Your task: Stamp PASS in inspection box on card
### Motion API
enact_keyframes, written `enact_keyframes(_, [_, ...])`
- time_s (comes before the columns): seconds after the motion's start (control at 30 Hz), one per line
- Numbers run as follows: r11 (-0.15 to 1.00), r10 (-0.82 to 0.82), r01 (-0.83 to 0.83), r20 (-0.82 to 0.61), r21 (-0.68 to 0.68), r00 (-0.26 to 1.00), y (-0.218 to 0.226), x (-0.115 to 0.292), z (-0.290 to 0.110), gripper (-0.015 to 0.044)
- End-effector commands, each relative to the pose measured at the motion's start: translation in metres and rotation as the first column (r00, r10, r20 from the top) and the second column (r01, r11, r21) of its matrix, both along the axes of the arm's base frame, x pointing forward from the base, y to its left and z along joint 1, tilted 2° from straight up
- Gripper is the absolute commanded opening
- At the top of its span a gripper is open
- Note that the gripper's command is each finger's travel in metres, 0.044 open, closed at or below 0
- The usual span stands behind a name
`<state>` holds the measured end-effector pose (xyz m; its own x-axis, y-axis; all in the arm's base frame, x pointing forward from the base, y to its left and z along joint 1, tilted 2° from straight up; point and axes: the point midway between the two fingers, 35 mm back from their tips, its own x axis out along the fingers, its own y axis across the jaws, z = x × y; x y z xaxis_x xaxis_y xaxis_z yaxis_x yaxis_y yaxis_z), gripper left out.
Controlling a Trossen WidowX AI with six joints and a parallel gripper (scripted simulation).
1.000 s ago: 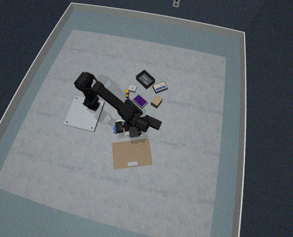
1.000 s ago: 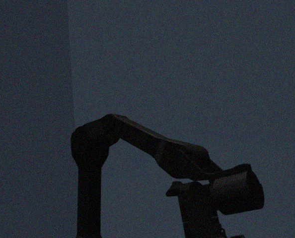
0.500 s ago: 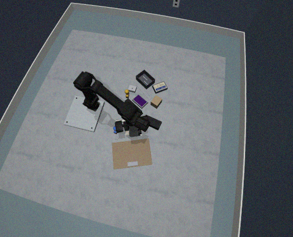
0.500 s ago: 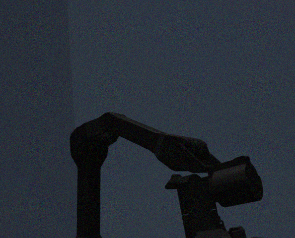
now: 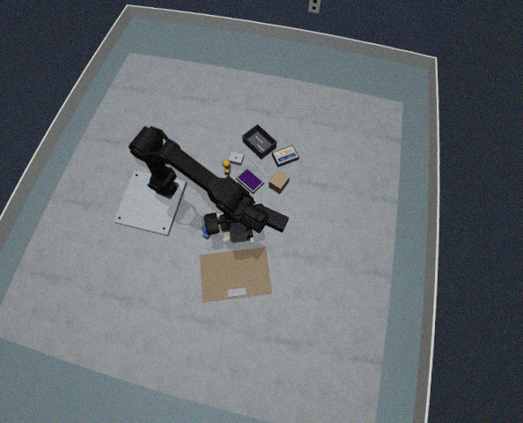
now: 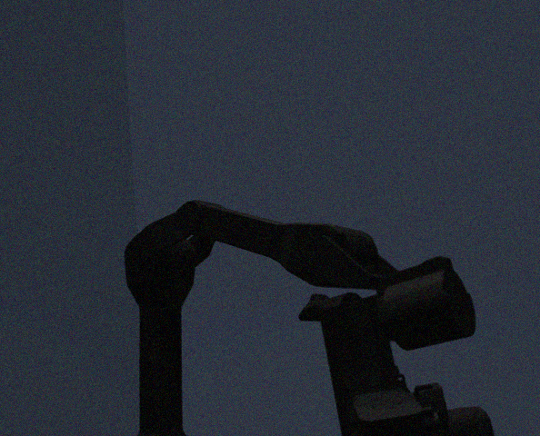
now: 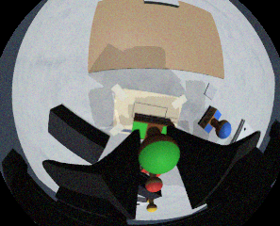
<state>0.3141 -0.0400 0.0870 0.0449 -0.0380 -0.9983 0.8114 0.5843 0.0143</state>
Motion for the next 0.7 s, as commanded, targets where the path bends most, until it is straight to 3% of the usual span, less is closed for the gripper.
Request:
enact_keyframes(0.0, [1.0,-0.004,0.004,0.001,-0.004,1.0,0.0,0.0,0.006,0.0])
enact_keyframes(0.67, [1.0,-0.004,0.004,0.002,-0.001,1.0,0.018,0.009,0.031,0.0])
